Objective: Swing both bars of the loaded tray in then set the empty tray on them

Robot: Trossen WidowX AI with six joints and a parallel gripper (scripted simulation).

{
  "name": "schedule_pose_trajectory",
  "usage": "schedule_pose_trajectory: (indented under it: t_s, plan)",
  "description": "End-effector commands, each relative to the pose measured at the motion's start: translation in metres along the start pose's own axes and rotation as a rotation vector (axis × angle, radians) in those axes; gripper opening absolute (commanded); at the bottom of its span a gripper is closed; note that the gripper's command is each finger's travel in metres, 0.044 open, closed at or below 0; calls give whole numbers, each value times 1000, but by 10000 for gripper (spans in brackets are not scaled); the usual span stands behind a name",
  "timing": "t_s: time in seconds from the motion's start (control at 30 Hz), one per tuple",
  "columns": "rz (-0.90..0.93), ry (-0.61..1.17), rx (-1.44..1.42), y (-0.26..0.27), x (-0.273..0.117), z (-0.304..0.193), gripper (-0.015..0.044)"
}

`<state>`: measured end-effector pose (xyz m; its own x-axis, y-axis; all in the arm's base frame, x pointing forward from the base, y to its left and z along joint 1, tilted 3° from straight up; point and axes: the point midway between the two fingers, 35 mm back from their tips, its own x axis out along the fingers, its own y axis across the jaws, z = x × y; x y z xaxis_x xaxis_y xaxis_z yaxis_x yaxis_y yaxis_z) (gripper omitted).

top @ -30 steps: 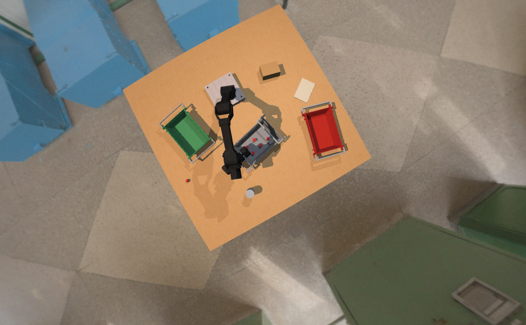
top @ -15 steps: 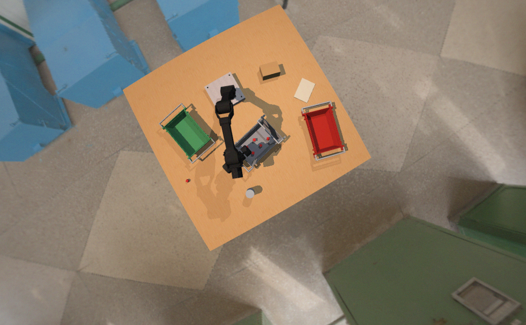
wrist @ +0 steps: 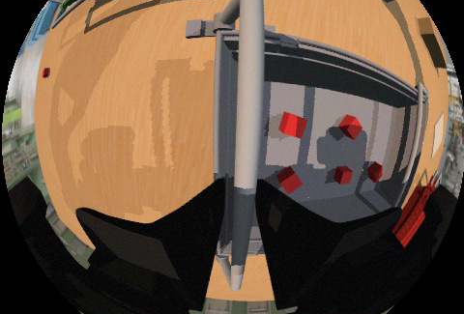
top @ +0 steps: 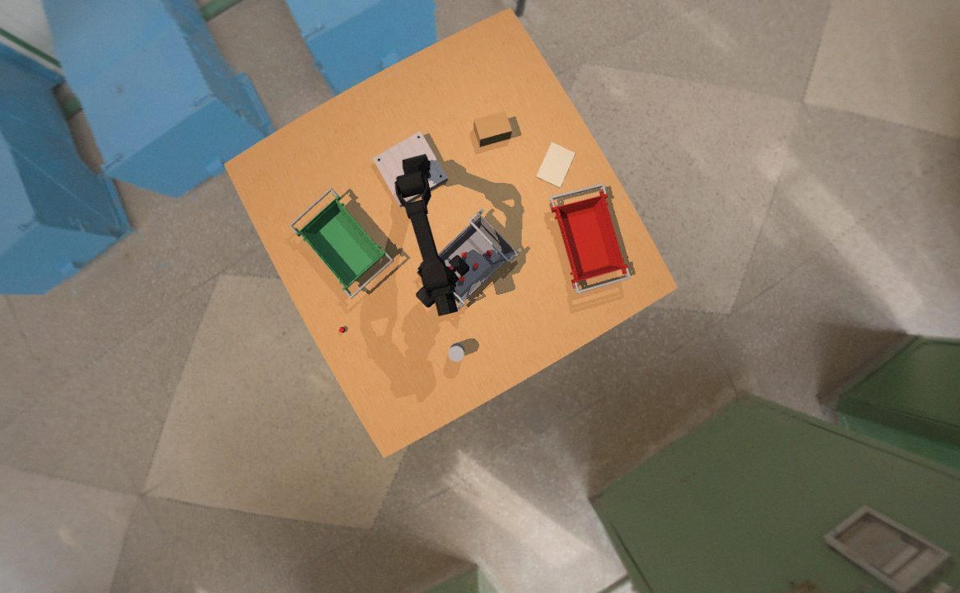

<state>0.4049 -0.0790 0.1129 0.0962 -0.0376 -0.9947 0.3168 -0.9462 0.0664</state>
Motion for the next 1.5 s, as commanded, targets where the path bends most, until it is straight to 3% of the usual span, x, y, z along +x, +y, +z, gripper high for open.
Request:
schedule_pose_trajectory:
  t_s: [0.0, 0.17, 0.5, 1.23, 1.33, 1.47]
  plan:
    - [-5, 2, 1, -12, 7, 0, 87]
    - [-6, 2, 2, -20, 13, 0, 87]
    - [-5, 2, 2, -16, -26, 0, 87]
    - [-13, -3, 2, -17, -17, -1, 87]
    - [-13, -3, 2, -17, -17, -1, 8]
    - [-13, -3, 2, -17, -17, -1, 0]
